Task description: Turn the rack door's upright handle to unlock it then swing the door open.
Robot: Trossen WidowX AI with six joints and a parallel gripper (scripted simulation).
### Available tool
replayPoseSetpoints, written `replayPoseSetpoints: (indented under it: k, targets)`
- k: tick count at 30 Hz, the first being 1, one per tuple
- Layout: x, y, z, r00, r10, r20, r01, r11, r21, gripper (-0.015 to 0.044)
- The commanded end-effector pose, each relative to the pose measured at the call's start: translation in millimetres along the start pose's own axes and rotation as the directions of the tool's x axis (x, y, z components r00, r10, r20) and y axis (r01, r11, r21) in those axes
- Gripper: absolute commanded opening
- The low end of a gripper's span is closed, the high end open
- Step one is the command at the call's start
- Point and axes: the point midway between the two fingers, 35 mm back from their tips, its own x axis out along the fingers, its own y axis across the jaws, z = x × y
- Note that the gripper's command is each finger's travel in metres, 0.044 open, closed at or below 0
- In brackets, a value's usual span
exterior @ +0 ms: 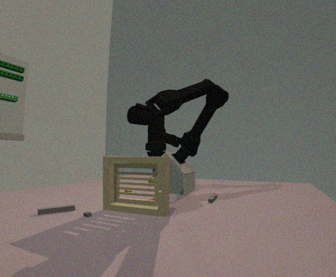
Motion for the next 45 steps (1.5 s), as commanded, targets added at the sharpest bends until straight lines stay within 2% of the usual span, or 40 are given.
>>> replayPoseSetpoints:
  k: [1,3,5,10,19,26,32,38,45]
  targets:
    - [2.3,0.3,-1.3,1.0,0.005,-0.002,-0.005,1.0,-0.013,0.025]
    - [2.3,0.3,-1.3,1.0,0.005,-0.002,-0.005,1.0,-0.013,0.0286]
    - [2.3,0.3,-1.3,1.0,0.005,-0.002,-0.005,1.0,0.02,0.0286]
    - [2.3,0.3,-1.3,1.0,0.005,-0.002,-0.004,0.967,0.256,0.0286]
    - [2.2,0.3,-1.3,1.0,0.005,-0.002,-0.002,0.762,0.648,0.0286]
    - [2.2,0.3,-1.3,1.0,0.005,-0.002,0.0,0.496,0.868,0.0286]
    - [2.2,0.3,-1.3,1.0,0.005,-0.002,0.001,0.22,0.975,0.0286]
    - [2.2,0.2,-1.3,1.0,0.005,-0.002,0.003,-0.075,0.997,0.0286]
    - [2.2,0.2,-1.3,1.0,0.005,-0.002,0.004,-0.41,0.912,0.0286]
